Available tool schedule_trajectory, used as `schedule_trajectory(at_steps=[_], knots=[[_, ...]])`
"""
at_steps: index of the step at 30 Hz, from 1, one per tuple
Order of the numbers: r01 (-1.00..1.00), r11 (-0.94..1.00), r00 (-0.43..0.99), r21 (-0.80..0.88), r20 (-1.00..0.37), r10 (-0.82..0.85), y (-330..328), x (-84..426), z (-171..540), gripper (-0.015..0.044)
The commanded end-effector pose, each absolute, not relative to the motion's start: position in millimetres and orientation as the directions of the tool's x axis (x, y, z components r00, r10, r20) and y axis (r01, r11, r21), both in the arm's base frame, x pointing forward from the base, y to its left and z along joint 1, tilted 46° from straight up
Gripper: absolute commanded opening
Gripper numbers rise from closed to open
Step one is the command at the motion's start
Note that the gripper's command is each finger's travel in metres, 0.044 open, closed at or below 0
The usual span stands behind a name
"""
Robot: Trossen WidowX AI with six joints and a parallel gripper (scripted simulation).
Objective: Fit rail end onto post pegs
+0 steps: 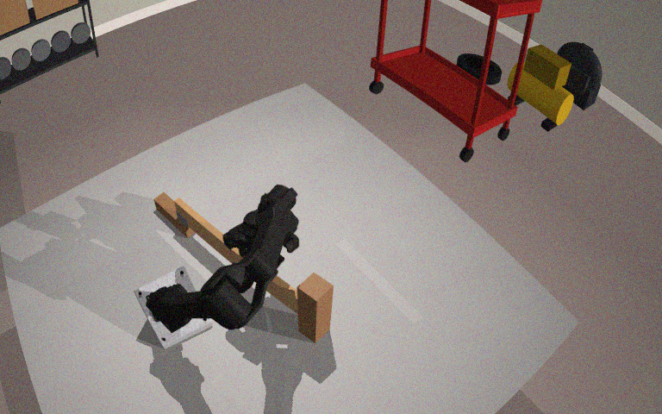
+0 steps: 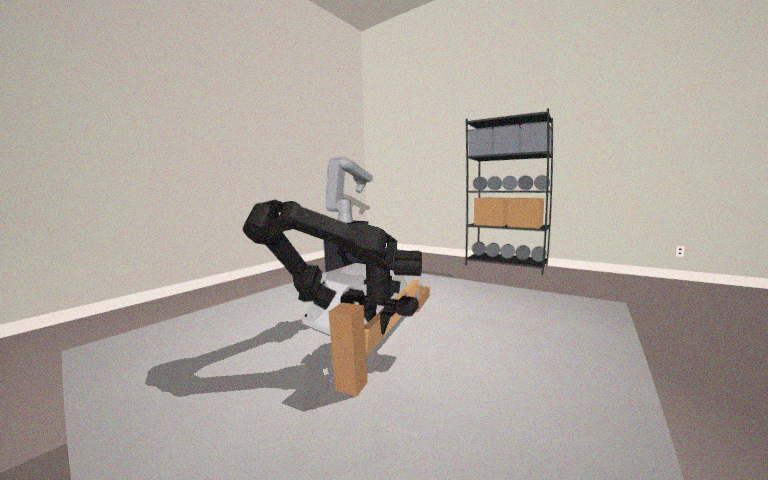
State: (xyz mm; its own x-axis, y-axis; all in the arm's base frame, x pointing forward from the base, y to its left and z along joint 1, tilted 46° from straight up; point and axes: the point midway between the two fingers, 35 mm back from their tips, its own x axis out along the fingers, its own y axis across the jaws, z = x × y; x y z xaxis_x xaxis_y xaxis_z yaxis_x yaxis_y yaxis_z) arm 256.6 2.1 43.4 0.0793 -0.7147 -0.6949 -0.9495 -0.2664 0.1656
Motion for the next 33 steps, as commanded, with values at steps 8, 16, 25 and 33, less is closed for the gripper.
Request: schedule_trajectory(at_steps=[8, 16, 25, 33], knots=[[-0.948, -0.275, 0.09, 0.159, -0.695, -0.713, 2.1, 260.2, 48.7, 0.0], [-0.948, -0.275, 0.09, 0.159, -0.695, -0.713, 0.3, 261.0, 50.4, 0.0], [-0.948, -0.275, 0.09, 0.159, -0.695, -0.713, -1.7, 261.9, 52.1, 0.0], [-0.95, -0.266, 0.079, 0.165, -0.695, -0.715, -2.9, 259.1, 49.1, 0.0184]])
